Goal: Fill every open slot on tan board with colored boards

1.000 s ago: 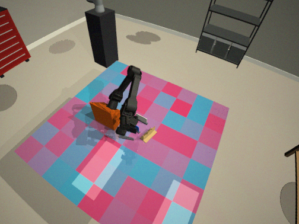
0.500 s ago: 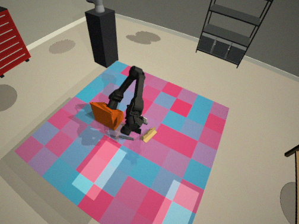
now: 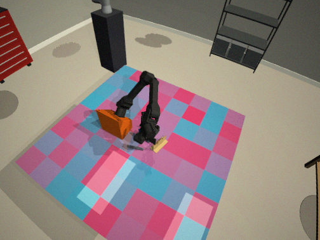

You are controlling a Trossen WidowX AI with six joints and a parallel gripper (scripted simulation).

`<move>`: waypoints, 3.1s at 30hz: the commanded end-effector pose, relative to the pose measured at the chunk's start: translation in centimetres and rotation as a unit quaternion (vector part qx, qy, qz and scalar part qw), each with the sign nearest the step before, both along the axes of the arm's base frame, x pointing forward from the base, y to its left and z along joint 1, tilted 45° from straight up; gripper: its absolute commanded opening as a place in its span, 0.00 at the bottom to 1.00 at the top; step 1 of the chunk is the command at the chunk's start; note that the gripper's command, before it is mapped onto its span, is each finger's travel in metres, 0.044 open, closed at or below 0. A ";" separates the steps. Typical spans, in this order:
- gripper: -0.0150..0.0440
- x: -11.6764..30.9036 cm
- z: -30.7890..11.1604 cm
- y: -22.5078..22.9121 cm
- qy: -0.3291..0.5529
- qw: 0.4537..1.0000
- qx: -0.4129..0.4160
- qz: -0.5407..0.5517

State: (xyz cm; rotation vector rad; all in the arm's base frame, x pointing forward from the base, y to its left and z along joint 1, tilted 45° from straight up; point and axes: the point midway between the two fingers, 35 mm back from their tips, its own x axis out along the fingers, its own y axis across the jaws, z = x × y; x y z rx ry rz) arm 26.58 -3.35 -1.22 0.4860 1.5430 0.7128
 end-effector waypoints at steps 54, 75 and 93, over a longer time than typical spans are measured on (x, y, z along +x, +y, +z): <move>0.25 3.5 0.9 6.9 0.081 0.993 0.000 -0.091; 0.25 3.5 0.9 6.9 0.081 0.993 0.000 -0.091; 0.25 3.5 0.9 6.9 0.081 0.993 0.000 -0.091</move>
